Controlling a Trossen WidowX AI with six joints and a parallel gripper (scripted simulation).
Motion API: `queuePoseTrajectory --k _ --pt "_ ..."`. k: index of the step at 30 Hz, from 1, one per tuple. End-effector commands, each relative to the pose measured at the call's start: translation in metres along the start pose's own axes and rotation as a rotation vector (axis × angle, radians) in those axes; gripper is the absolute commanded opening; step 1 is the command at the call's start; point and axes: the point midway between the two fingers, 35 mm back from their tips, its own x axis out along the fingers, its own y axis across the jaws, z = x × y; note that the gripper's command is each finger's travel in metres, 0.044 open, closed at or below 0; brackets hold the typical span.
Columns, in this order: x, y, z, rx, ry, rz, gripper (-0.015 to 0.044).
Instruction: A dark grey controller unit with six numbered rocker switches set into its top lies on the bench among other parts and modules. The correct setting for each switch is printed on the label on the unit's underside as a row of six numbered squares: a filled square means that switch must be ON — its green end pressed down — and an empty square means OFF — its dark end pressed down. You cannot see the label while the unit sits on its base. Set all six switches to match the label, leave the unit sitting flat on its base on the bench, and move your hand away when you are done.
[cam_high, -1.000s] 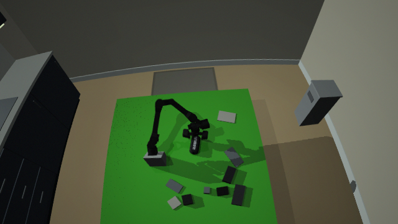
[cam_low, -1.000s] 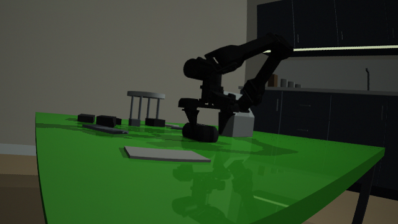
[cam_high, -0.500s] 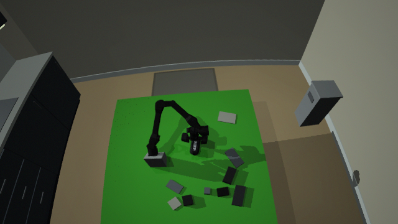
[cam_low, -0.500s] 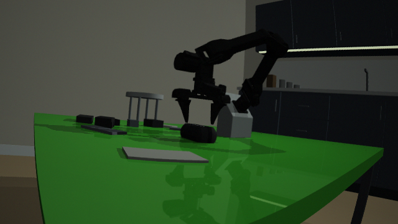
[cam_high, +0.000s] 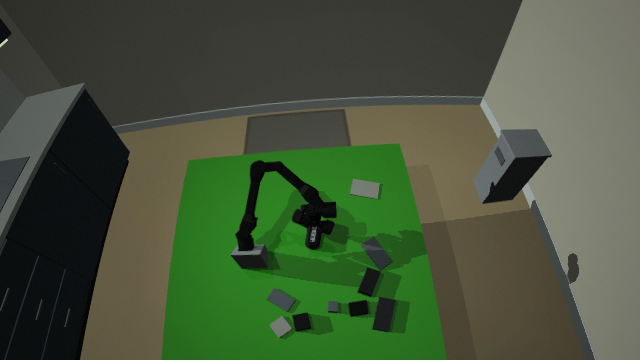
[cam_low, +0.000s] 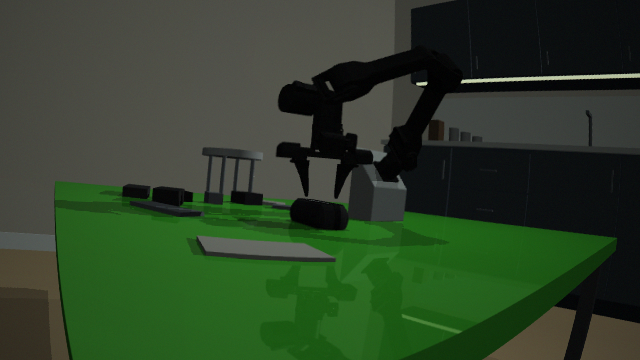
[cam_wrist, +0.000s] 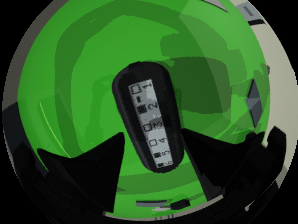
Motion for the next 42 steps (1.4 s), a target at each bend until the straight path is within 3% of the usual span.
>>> queuePoseTrajectory --k 1,8,27,42 --pt "-0.001 -0.004 -0.001 0.242 0.015 0.008 0.0177" --pt "-0.005 -0.008 0.0 0.705 0.045 0.018 0.0" --pt "-0.015 -0.016 0.003 1.957 0.151 -0.022 0.0" --pt "-0.024 -0.021 0.005 2.936 0.242 -0.159 0.0"
